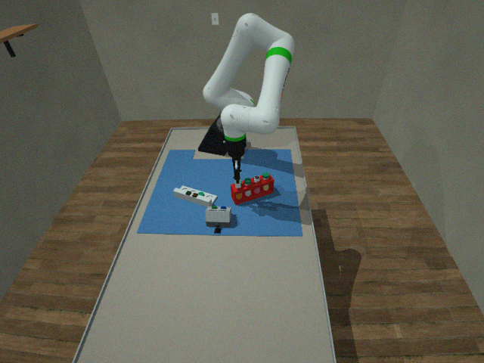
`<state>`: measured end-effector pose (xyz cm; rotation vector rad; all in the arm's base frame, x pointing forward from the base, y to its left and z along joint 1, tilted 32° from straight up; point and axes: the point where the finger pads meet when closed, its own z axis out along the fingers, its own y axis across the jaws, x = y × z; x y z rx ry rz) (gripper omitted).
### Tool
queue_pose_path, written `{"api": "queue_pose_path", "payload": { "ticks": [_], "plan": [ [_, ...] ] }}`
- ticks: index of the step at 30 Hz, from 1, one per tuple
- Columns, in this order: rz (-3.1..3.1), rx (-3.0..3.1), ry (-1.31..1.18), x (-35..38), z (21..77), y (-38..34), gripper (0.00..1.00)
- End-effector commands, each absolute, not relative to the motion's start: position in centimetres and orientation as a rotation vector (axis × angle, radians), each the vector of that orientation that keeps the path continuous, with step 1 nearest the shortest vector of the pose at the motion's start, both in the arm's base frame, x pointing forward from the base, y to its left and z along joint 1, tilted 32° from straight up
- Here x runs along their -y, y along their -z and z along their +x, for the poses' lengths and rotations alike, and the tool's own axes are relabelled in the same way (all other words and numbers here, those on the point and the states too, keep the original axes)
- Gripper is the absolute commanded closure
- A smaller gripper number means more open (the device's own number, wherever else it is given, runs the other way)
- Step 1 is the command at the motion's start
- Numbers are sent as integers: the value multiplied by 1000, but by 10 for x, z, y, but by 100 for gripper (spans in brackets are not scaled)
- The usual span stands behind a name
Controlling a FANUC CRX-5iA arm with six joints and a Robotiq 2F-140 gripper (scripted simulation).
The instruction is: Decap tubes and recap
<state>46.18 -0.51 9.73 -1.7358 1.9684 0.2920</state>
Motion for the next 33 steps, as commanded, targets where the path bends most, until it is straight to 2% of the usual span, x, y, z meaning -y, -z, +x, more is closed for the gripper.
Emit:
{"api": "queue_pose_path", "payload": {
  "ticks": [1, 18, 25, 26, 33],
  "plan": [
    [-1926, -1754, -218, 5, 462, -97, 100],
    [-2395, -985, 36, 6, 462, -98, 100],
    [-2395, -985, 36, 6, 462, -98, 100],
    [-2395, -985, 36, 6, 462, -98, 65],
    [-2395, -985, 36, 6, 462, -98, 65]
  ]
}}
